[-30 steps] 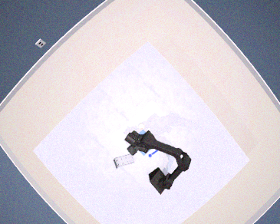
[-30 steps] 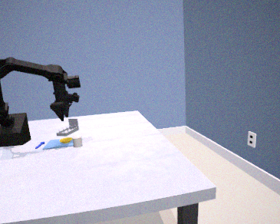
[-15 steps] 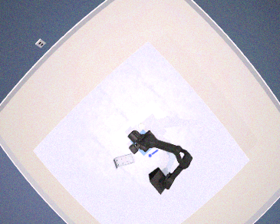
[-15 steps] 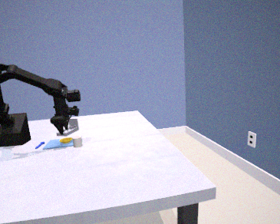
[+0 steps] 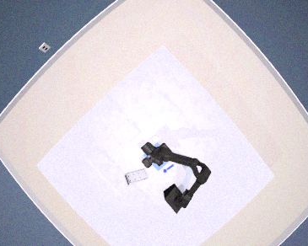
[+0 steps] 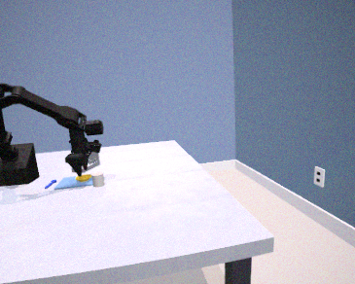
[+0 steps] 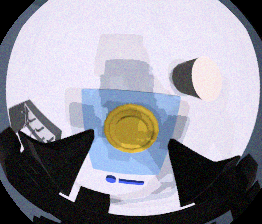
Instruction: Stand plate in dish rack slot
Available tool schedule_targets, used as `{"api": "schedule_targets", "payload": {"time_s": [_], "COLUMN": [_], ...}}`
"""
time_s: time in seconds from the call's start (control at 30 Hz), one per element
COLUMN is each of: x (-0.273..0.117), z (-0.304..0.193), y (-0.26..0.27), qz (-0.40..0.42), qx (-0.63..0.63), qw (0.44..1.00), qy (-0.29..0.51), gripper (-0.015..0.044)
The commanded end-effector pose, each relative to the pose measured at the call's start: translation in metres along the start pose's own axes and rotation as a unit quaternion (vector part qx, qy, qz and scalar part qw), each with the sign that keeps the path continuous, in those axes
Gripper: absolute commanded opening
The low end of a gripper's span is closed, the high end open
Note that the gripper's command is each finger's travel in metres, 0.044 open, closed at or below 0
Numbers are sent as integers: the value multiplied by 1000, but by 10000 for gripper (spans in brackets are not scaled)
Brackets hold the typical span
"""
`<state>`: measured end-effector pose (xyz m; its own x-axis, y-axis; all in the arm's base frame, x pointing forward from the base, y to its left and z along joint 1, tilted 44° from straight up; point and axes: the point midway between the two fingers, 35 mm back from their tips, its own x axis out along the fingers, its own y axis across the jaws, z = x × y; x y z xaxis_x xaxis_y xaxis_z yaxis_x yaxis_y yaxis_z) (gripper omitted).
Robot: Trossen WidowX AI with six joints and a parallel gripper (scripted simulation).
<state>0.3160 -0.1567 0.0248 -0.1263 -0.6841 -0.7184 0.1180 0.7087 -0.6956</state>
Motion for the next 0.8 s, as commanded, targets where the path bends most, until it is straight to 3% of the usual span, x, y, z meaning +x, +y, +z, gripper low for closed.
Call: {"api": "schedule_targets", "payload": {"time_s": [0.0, 0.53, 0.77], "x": [8, 30, 30], "z": [-2, -2, -2], "y": [1, 2, 2], "qz": [-2, -4, -4], "qx": [-4, -5, -5], "qw": [1000, 1000, 1000], "qy": [2, 1, 1], "gripper": [400, 400, 367]}}
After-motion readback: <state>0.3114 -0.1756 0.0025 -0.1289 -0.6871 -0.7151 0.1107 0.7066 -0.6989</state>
